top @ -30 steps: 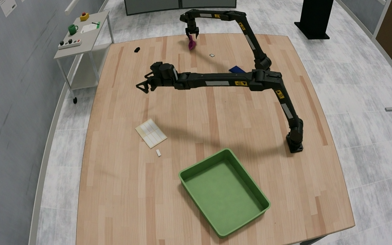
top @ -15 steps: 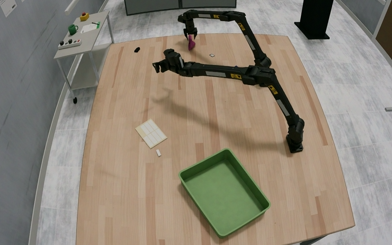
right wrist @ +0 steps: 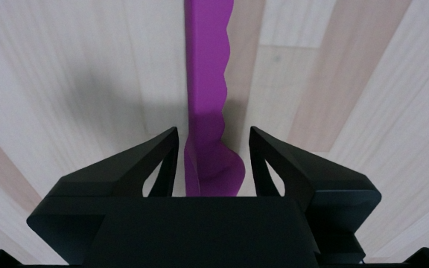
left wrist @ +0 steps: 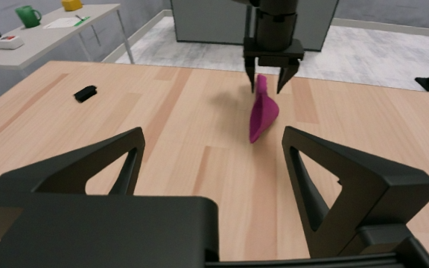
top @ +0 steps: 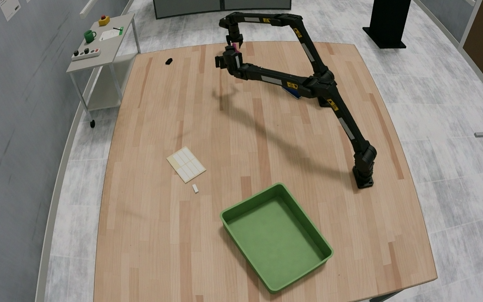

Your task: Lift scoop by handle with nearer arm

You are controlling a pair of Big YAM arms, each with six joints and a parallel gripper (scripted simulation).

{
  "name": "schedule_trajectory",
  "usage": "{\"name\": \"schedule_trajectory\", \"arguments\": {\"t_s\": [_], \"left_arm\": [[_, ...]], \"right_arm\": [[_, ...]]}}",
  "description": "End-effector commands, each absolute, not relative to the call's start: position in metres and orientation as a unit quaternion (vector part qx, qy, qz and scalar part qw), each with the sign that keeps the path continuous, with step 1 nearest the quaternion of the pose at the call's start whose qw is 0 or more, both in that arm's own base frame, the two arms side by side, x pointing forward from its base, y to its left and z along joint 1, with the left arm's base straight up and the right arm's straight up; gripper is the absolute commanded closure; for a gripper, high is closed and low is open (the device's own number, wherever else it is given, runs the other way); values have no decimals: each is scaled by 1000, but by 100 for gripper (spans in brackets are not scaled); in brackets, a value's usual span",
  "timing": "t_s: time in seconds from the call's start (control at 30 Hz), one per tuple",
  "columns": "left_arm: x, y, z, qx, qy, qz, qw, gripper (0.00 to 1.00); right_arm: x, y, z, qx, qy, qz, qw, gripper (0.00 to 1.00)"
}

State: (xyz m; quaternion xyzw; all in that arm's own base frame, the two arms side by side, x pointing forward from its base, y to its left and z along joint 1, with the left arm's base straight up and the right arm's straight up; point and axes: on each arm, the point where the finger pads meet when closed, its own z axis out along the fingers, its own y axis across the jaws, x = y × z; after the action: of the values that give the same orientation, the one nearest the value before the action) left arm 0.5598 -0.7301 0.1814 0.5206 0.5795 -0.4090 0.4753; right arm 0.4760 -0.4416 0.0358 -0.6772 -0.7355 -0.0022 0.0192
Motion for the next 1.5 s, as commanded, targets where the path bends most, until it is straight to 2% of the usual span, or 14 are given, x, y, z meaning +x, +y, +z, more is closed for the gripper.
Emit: {"name": "schedule_trajectory", "arguments": {"t_s": [0.0, 0.23, 1.47], "left_arm": [[535, -785, 205, 542, 538, -448, 465, 0], [506, -812, 197, 560, 516, -472, 444, 0], [513, -809, 197, 560, 516, -470, 446, 0]], "right_arm": [[493, -460, 73, -683, -730, 0, -21, 48], [493, -460, 73, -683, -730, 0, -21, 48], [496, -459, 66, -696, -718, -1, -20, 48]]}}
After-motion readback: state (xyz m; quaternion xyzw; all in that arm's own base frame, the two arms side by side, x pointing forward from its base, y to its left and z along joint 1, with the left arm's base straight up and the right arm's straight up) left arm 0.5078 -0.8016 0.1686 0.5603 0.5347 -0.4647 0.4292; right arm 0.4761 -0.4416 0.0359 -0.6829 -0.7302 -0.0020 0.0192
